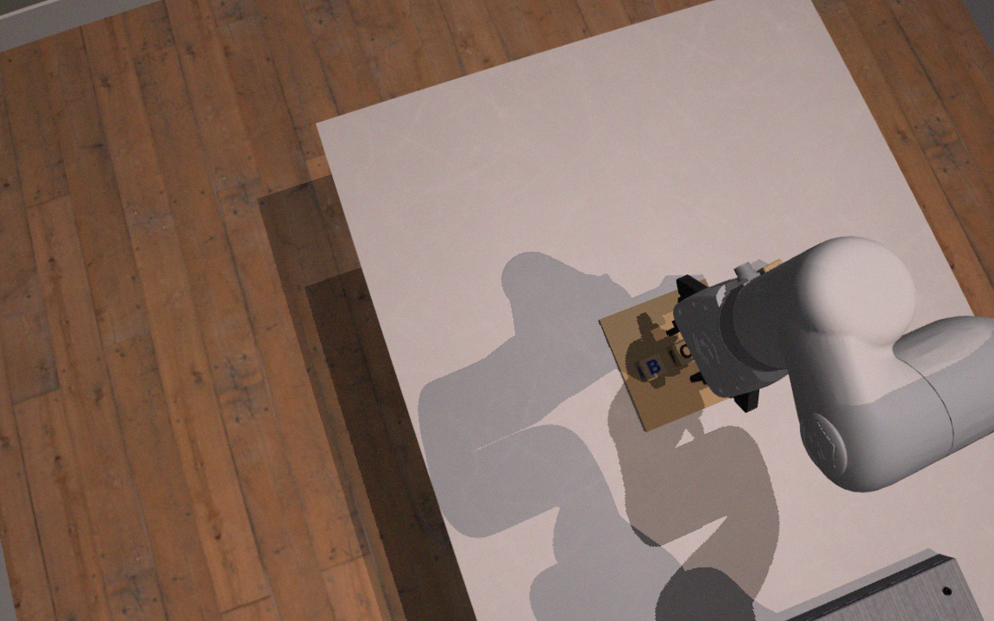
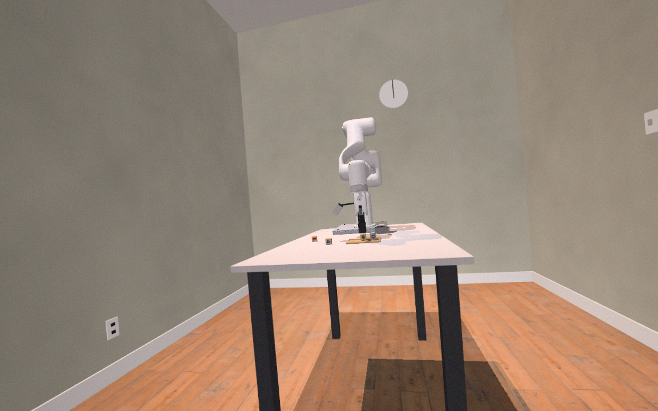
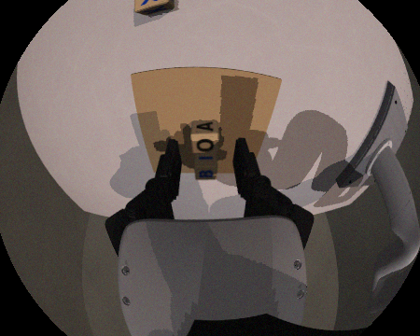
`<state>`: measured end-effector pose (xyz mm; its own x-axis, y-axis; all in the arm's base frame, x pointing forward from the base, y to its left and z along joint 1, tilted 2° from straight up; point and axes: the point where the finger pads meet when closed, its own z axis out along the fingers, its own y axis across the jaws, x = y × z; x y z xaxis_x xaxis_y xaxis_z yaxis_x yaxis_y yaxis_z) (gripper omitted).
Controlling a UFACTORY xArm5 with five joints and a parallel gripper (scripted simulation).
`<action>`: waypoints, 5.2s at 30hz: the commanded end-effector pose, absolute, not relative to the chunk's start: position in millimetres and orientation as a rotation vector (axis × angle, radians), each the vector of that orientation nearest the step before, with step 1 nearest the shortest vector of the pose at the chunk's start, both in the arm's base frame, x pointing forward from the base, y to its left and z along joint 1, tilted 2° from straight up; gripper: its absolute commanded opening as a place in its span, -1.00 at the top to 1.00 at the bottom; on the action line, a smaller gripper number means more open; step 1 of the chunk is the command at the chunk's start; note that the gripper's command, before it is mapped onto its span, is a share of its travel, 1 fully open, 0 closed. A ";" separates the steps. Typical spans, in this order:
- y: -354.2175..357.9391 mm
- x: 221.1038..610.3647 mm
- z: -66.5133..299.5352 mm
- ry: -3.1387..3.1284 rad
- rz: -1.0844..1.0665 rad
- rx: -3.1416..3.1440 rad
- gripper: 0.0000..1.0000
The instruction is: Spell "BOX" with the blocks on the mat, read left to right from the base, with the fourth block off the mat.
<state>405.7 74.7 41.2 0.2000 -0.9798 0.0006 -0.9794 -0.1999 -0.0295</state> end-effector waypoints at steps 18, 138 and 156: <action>74.9 406.9 42.3 1.971 -0.033 -2.414 -0.10; 74.9 406.9 42.3 1.971 -0.033 -2.414 -0.10; 74.3 407.4 25.7 1.971 -0.033 -2.414 -0.10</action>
